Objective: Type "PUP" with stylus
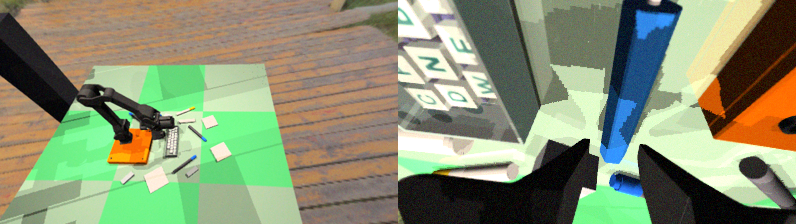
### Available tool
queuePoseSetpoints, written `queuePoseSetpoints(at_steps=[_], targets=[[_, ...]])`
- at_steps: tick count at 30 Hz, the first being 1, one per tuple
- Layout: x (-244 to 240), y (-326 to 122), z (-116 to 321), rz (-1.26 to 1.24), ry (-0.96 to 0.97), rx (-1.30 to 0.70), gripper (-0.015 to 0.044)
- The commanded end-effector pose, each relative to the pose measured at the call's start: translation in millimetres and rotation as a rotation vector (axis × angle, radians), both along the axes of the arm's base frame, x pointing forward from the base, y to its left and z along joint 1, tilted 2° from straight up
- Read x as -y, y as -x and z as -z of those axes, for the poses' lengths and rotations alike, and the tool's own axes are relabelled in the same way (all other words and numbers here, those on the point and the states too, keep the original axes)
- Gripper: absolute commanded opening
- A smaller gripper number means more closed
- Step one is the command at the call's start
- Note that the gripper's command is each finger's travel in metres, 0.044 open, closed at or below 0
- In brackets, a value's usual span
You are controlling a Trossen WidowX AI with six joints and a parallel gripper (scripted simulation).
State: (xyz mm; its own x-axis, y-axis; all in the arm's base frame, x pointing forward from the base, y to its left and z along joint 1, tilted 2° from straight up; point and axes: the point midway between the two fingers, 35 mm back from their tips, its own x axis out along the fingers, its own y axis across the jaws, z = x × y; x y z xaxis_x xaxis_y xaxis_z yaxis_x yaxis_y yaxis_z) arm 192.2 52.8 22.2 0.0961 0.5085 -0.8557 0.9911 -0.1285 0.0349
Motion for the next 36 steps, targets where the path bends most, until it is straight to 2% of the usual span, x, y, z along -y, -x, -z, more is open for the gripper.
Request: queuePoseSetpoints(at_steps=[1, 5, 10, 13, 25, 36], targets=[[-1.0, 0.4, 4.0, 0.005, -0.007, -0.007, 0.015], [-1.1, 0.4, 6.0, 0.005, -0.007, -0.007, 0.015], [-0.1, 0.1, 4.5, 0.0, 0.0, -0.001, 0.0019], [-0.1, 0.1, 4.5, 0.0, 0.0, -0.001, 0.0], [0.9, 1.6, -44.5, 0.0, 0.0, -0.003, 0.0], [19.0, -0.3, -42.9, 0.005, 0.002, -0.006, 0.0]])
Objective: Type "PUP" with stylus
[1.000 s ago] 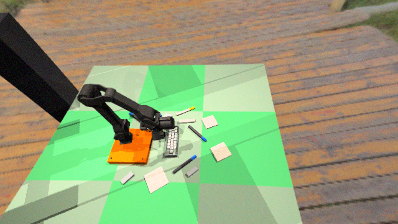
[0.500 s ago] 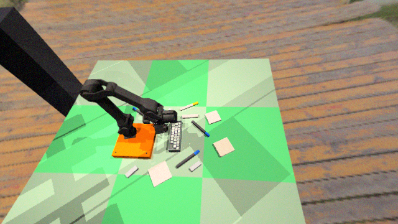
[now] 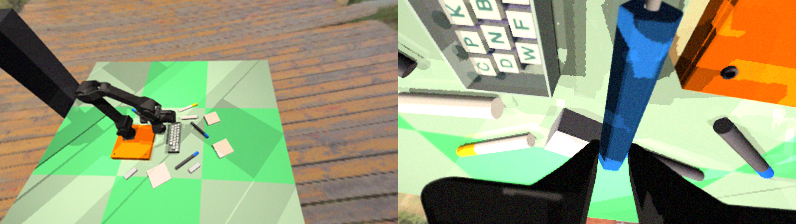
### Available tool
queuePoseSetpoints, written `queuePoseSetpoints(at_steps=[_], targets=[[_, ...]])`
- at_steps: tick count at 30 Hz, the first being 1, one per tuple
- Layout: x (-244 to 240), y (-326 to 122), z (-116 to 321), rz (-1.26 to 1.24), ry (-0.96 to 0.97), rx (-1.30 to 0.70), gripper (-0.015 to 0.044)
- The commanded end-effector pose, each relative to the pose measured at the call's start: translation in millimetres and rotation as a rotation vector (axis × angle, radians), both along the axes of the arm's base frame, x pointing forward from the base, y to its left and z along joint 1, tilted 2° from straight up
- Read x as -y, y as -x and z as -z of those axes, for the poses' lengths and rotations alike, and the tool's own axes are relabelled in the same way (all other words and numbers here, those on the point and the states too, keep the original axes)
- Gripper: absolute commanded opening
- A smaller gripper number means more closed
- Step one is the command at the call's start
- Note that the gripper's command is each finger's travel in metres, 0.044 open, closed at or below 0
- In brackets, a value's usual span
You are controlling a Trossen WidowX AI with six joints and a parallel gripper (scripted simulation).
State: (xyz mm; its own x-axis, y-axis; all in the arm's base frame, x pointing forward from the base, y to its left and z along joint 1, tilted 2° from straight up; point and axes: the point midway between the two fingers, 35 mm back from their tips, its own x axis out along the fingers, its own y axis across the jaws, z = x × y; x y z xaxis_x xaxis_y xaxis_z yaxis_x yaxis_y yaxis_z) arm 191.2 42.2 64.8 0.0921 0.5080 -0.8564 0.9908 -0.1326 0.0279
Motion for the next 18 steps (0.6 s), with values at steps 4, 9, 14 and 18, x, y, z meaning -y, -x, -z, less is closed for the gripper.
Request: queuePoseSetpoints(at_steps=[4, 9, 14, 18], targets=[[21.4, -1.1, -1.0, 0.001, 0.0, 0.0, 0.0], [32.7, -0.2, -1.6, 0.001, -0.003, 0.001, 0.0], [32.8, -0.6, 1.1, 0.001, -0.003, 0.001, 0.0], [32.9, -1.3, 7.1, 0.001, -0.003, 0.001, 0.0]])
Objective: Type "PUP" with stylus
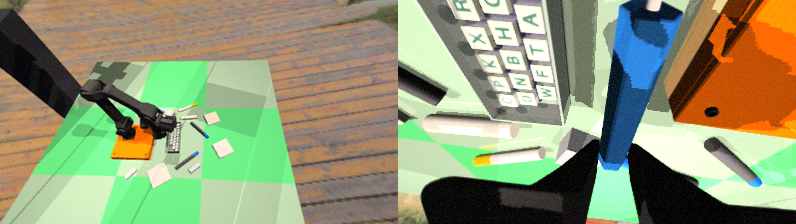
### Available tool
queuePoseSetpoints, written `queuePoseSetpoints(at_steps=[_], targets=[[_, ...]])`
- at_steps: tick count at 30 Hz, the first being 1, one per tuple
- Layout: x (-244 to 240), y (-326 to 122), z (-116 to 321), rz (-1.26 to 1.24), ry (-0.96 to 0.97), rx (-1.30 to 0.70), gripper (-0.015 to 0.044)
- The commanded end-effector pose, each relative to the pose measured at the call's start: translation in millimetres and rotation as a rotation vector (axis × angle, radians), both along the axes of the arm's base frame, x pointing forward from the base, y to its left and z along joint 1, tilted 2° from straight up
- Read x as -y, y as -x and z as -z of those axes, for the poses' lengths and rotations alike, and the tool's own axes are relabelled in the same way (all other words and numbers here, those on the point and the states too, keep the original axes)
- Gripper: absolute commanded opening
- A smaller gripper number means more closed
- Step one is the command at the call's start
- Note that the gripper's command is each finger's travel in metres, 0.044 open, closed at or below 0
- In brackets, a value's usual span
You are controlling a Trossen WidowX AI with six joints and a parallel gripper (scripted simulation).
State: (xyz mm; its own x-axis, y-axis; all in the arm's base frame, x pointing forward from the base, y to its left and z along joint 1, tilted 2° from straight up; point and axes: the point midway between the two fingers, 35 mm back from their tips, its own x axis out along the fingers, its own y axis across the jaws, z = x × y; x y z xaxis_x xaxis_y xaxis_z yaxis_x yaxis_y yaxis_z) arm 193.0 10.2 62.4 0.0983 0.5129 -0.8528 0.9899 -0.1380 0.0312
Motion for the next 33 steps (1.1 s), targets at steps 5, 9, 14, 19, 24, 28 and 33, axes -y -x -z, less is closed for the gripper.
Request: queuePoseSetpoints(at_steps=[5, 9, 14, 19, 24, 28, 33], targets=[[0.9, -0.3, 12.9, -0.005, 0.003, -0.004, 0.0], [0.8, -0.6, 19.4, -0.005, 0.003, -0.004, 0.0], [0.6, -0.7, 27.4, -0.005, 0.003, -0.004, 0.0], [0.3, -0.5, 35.3, -0.005, 0.003, -0.004, 0.0], [-0.1, 0.1, 43.1, -0.005, 0.003, -0.004, 0.0], [-0.3, 0.3, 45.3, -0.005, 0.003, -0.004, 0.0], [-0.6, 0.0, 43.8, -0.003, -0.001, -0.002, 0.0079]])
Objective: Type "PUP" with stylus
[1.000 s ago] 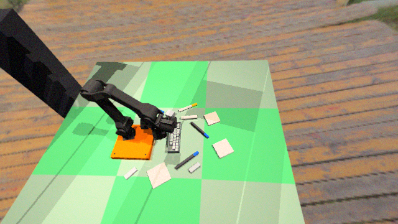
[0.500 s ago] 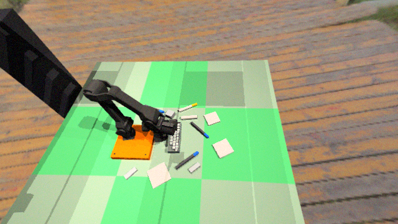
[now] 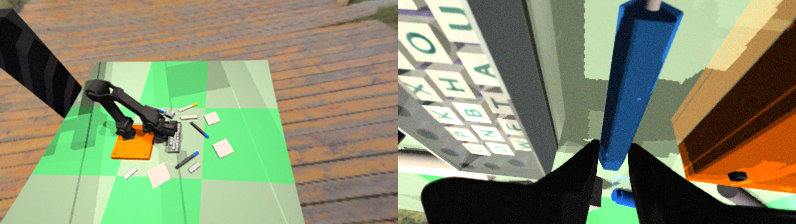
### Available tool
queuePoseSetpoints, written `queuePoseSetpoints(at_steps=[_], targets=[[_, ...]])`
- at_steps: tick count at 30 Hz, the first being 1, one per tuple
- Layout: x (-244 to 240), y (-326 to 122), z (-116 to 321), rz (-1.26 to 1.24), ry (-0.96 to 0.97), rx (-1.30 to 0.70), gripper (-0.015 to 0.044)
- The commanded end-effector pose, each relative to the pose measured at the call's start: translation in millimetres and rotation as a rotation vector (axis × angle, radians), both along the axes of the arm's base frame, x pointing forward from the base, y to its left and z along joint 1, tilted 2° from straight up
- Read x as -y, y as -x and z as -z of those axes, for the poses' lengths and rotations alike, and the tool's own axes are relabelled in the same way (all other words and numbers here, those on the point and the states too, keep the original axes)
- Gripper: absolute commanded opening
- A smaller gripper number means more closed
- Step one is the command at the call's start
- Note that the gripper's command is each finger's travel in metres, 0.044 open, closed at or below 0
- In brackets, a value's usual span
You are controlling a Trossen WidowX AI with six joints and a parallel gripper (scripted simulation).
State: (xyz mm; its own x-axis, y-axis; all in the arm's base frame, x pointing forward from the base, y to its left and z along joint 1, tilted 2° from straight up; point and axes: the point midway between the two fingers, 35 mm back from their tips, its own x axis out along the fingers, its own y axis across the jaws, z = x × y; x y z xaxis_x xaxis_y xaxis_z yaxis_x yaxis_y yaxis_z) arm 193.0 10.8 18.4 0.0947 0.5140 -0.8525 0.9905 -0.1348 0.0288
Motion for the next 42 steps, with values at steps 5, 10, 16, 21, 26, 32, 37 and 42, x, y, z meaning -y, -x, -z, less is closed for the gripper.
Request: queuePoseSetpoints(at_steps=[5, 10, 16, 21, 26, 32, 37, 42], targets=[[0.0, 0.0, -0.2, 0.0, 0.0, 0.0, 0.015], [1.0, -1.2, -13.5, 0.0, 0.001, 0.0, 0.015], [1.5, 1.8, -59.0, -0.001, 0.004, -0.001, 0.015], [0.8, 2.0, -53.0, -0.002, 0.04, -0.034, 0.015], [4.4, 16.3, -39.3, -0.023, 0.375, -0.23, 0.015], [15.4, 12.7, -46.2, 0.003, 0.847, -0.229, 0.015], [16.3, 3.9, -56.6, 0.031, 1.03, -0.142, 0.015], [16.3, 3.9, -56.6, 0.031, 1.03, -0.142, 0.015]])
